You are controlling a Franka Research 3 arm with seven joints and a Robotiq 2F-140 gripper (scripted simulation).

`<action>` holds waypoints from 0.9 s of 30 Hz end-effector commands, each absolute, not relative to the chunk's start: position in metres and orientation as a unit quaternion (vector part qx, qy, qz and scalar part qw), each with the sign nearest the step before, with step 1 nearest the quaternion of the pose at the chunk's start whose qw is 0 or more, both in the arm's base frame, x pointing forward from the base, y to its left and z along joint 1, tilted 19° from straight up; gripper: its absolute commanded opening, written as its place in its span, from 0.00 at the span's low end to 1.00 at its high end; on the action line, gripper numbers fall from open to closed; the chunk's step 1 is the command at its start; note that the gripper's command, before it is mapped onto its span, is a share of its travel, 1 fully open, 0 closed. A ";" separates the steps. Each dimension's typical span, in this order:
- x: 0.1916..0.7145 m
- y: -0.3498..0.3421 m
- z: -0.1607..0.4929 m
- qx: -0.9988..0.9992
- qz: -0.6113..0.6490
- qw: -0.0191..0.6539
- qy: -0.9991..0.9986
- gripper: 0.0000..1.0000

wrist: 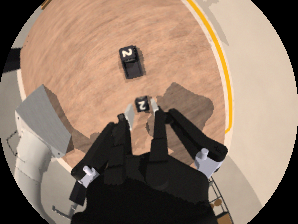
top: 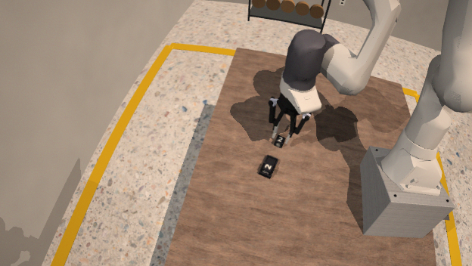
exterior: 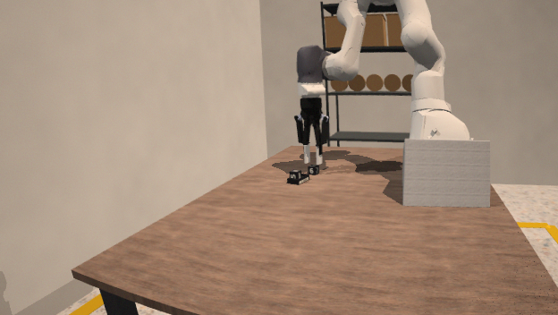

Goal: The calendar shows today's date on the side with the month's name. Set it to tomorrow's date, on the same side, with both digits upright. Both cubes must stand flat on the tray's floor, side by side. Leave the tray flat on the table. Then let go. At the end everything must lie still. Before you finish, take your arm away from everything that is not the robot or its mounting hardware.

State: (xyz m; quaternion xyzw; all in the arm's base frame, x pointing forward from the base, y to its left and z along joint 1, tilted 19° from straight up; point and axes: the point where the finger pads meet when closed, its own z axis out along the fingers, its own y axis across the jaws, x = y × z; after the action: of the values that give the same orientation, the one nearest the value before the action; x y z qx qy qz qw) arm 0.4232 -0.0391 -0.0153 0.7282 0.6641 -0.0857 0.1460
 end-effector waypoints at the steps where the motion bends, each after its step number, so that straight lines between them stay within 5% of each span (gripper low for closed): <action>1: 0.424 -0.037 -0.016 0.728 -0.085 0.146 0.665 0.28; 27: 0.425 -0.044 -0.035 0.728 -0.085 0.146 0.665 0.28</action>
State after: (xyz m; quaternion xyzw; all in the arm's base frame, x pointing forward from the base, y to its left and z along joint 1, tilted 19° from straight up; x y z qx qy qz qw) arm 0.4227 -0.0446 -0.0318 0.7227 0.6702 -0.0899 0.1434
